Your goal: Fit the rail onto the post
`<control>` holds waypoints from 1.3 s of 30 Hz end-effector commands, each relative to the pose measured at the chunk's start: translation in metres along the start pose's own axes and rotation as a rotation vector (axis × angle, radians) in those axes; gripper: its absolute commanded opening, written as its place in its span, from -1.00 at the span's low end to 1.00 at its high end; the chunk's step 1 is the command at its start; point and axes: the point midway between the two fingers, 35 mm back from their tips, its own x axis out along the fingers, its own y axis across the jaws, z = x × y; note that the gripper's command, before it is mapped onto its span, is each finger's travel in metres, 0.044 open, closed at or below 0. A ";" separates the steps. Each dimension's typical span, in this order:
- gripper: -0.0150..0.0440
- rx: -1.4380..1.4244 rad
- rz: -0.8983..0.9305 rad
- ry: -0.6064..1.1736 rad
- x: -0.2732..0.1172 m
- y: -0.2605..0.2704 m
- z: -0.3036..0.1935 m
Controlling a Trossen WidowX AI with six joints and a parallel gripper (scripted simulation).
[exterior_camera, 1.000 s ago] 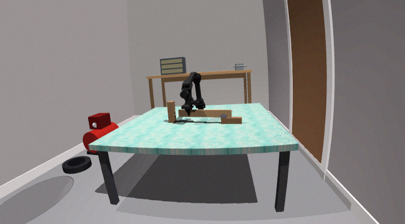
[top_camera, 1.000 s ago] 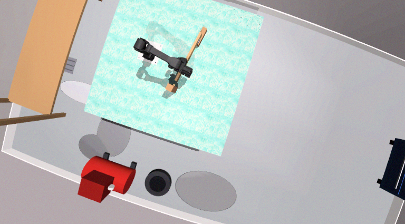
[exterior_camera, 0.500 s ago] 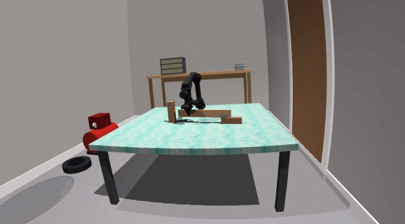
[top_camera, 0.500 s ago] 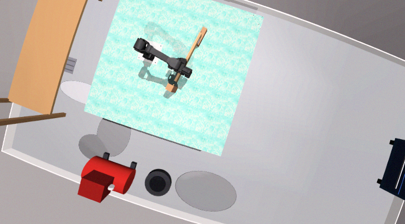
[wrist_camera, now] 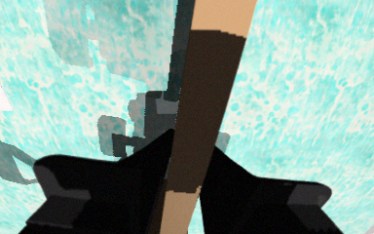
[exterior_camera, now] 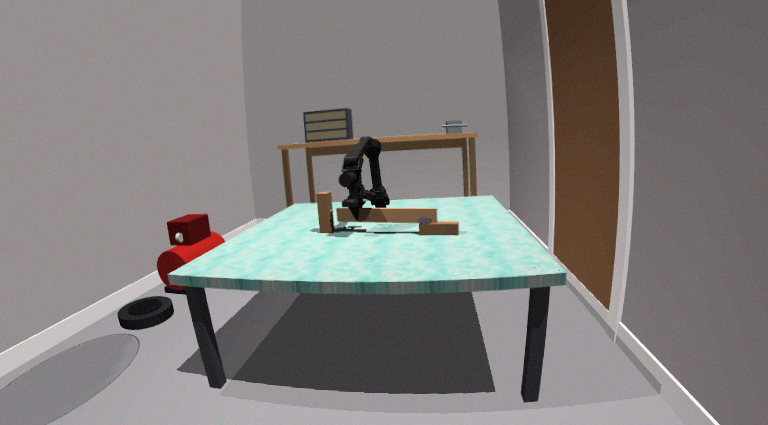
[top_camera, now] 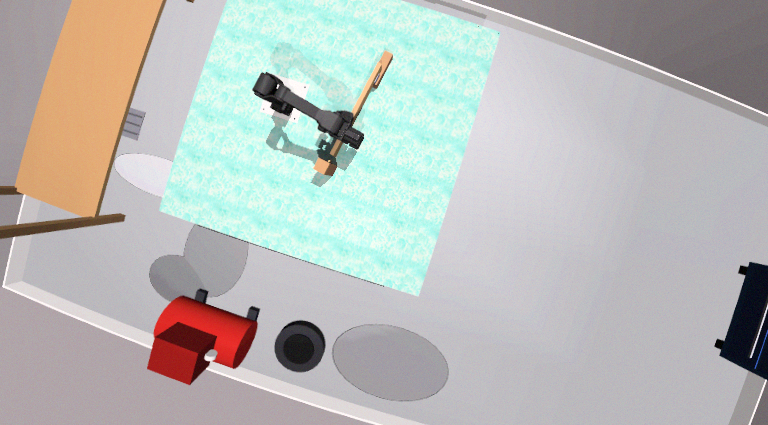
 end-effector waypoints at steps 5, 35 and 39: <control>-0.49 -0.001 -0.002 0.000 -0.001 -0.001 -0.003; -0.49 -0.001 -0.002 0.001 0.000 -0.001 -0.012; -0.49 -0.001 -0.002 0.001 0.000 -0.001 -0.013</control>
